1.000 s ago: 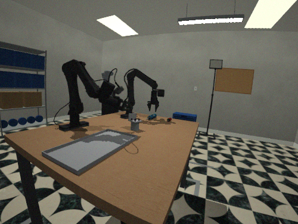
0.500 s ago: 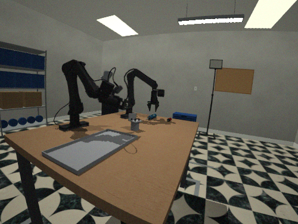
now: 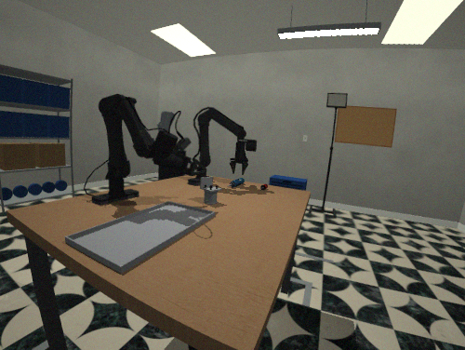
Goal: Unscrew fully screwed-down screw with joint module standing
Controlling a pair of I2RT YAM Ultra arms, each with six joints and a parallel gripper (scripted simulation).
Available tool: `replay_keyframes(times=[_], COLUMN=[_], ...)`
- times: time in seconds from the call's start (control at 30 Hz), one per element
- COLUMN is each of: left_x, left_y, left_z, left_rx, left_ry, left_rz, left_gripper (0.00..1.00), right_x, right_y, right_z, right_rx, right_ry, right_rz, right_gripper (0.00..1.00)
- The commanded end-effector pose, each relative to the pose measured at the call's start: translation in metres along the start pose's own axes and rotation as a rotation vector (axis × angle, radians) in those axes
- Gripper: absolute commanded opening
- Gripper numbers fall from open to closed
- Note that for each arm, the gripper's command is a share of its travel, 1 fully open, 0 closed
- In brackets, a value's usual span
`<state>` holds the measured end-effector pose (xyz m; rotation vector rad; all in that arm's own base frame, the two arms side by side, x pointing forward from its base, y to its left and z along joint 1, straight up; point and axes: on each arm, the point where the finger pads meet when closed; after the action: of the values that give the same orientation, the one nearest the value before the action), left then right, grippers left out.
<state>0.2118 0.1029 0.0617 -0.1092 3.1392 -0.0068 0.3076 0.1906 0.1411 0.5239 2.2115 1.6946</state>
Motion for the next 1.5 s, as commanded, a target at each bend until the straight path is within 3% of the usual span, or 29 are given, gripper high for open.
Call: replay_keyframes(times=[0.0, 0.1, 0.6, 0.67, 1.47], left_x=[-0.002, -0.002, -0.002, -0.002, -0.002], left_y=[0.000, 0.000, 0.000, 0.000, 0.000], left_z=[-0.003, -0.003, -0.003, -0.003, -0.003], left_rx=[-0.004, -0.004, -0.004, -0.004, -0.004], left_ry=[-0.012, -0.012, -0.012, -0.012, -0.012], left_rz=[-0.006, -0.006, -0.006, -0.006, -0.006], left_gripper=[0.65, 0.65, 0.65, 0.65, 0.65], right_x=[0.000, -0.002, 0.001, -0.002, 0.003], right_y=[-0.014, -0.005, -0.045, -0.034, -0.083], right_z=[0.000, 0.002, 0.008, 0.010, 0.017], right_rx=[-0.004, -0.017, -0.004, -0.017, -0.003], right_ry=[0.003, -0.001, 0.003, -0.001, 0.003], right_rz=[0.001, -0.019, 0.003, -0.019, 0.005], right_gripper=[0.86, 0.86, 0.86, 0.86, 0.86])
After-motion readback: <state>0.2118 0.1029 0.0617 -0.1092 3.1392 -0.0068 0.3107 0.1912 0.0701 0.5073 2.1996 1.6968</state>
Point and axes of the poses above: on each arm, the point where the finger pads meet when closed, its own z axis out along the fingers, its own x axis across the jaws, y = z × x, and after that the axes turned 1 degree about -z, right-handed
